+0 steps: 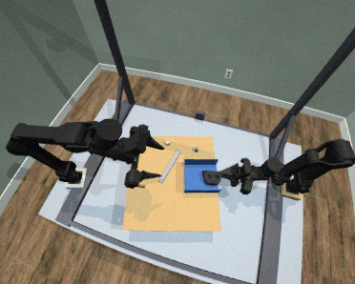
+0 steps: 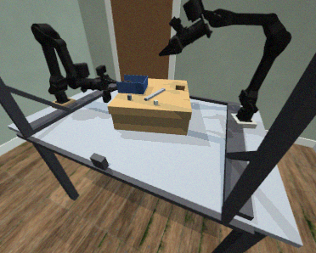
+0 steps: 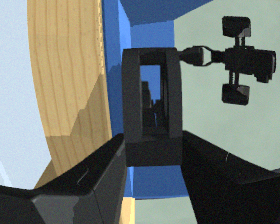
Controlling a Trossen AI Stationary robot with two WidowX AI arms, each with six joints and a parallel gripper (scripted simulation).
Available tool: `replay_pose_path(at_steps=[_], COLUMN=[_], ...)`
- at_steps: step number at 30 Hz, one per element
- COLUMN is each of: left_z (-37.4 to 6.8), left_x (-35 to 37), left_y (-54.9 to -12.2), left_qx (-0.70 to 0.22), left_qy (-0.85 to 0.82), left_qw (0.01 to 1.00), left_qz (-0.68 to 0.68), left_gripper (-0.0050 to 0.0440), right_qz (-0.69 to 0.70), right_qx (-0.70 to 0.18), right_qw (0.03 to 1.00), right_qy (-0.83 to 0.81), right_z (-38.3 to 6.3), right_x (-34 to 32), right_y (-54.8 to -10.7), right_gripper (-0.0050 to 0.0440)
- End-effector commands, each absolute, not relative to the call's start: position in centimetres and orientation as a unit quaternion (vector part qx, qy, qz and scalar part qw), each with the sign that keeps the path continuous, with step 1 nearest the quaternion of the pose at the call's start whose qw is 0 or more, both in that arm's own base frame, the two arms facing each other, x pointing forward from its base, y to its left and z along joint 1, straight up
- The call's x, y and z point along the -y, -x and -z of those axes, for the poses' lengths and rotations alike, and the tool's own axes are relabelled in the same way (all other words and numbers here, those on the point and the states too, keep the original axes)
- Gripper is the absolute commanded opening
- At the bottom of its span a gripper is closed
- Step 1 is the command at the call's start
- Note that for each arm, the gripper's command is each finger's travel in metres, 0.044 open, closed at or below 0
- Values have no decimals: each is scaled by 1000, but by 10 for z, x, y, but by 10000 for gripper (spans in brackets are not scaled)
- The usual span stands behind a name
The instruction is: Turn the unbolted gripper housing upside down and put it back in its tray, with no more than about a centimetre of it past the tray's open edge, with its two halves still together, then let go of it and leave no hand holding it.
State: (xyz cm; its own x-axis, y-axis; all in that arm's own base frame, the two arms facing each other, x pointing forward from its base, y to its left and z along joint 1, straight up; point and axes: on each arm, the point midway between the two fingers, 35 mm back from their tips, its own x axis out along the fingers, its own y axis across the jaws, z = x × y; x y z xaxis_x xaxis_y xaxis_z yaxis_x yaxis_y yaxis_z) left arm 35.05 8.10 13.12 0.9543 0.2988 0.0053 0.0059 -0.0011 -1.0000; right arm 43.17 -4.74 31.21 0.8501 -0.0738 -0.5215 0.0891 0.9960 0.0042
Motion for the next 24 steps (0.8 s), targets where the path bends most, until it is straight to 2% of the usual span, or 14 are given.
replay_pose_path(at_steps=[1,4,8,24], left_z=[-134,-134,-136,-136], left_x=[-81,-81,-81,-81], left_y=[-351,-351,-352,-351], left_qx=[114,114,115,115], left_qy=[699,699,699,699], left_qw=[699,699,698,698], left_qz=[-102,-102,-99,-99], left_gripper=[124,124,214,214], right_qz=[43,43,43,43], right_qx=[-256,-256,-256,-256], right_qw=[966,966,966,966], right_qy=[-11,-11,-11,-11], right_z=[-326,-326,-326,-326], right_x=[47,47,47,47], right_y=[-428,-428,-428,-428], right_gripper=[437,437,437,437])
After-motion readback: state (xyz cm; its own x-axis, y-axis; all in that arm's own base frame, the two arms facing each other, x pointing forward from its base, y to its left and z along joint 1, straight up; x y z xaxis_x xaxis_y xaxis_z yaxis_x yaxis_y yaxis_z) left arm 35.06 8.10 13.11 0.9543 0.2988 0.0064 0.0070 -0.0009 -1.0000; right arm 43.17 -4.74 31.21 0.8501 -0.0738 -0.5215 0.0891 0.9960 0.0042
